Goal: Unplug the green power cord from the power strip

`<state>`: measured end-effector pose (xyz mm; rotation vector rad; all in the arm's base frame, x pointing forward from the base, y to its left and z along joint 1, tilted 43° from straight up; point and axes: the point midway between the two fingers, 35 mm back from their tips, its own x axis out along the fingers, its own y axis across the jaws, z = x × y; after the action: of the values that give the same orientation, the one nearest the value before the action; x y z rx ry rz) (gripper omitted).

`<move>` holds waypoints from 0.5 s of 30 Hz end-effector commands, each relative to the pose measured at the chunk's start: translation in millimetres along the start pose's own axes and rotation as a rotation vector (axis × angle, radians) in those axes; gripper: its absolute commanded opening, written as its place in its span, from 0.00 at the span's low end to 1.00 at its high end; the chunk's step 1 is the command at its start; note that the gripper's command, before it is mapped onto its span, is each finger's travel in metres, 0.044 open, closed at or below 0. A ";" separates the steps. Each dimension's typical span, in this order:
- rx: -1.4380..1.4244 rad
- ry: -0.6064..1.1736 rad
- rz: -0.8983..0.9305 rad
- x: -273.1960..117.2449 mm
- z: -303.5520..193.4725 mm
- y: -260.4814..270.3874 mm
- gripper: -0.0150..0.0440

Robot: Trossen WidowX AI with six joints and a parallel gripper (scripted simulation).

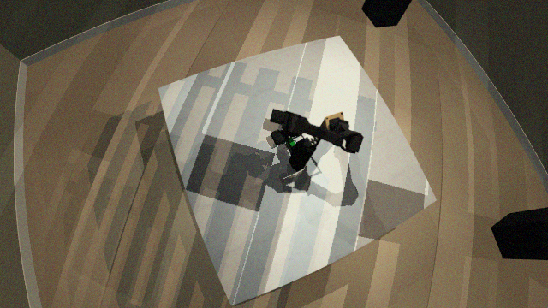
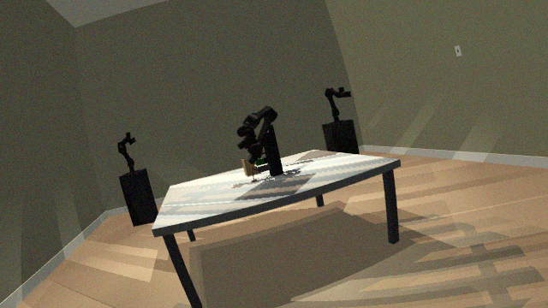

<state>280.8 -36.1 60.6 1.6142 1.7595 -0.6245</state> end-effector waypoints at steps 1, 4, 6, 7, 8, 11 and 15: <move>0.006 0.006 -0.002 1.0 -8.2 -1.7 0.53; 0.006 0.007 -0.002 1.1 -10.6 -1.9 0.53; 0.006 0.007 -0.002 1.1 -10.6 -1.9 0.53; 0.006 0.007 -0.002 1.3 -10.6 -1.9 0.53; 0.006 0.007 -0.002 1.8 -10.6 -1.9 0.53; 0.006 0.007 -0.002 4.4 -10.6 -1.9 0.53; 0.006 0.007 -0.002 10.6 -10.7 -1.9 0.53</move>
<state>278.4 -25.8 63.3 1.6160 1.7608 -0.6246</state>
